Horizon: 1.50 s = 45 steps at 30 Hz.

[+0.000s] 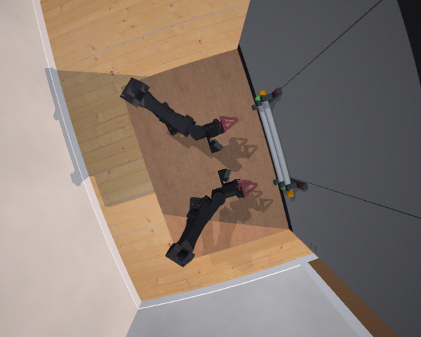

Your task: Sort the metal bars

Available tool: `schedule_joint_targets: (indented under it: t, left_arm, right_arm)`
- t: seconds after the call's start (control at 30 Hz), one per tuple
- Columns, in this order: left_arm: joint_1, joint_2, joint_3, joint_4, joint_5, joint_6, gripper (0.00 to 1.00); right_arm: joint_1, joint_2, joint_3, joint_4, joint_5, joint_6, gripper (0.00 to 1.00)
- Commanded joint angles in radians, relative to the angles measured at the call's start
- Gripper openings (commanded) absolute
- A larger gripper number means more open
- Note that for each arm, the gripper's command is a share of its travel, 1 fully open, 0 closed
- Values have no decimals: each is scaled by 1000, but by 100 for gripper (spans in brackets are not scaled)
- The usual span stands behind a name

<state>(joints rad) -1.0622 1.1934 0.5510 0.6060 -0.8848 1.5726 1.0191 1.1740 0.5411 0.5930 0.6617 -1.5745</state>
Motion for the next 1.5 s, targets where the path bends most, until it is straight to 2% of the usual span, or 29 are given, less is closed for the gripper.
schedule_joint_targets:
  t: [0.0, 0.8, 1.3, 1.47]
  left_arm:
    - [31, 38, -10, 76, 39, -8, 100]
    - [158, 298, -5, 332, 166, -6, 100]
    - [234, 504, 37, 499, 242, -3, 100]
    - [234, 509, 39, 506, 243, -2, 100]
  right_arm:
    - [-25, 39, -12, 84, -31, 7, 100]
    - [-125, 323, 8, 350, -131, 5, 100]
    - [-182, 539, 65, 510, -189, 4, 100]
    - [-183, 544, 67, 516, -189, 3, 100]
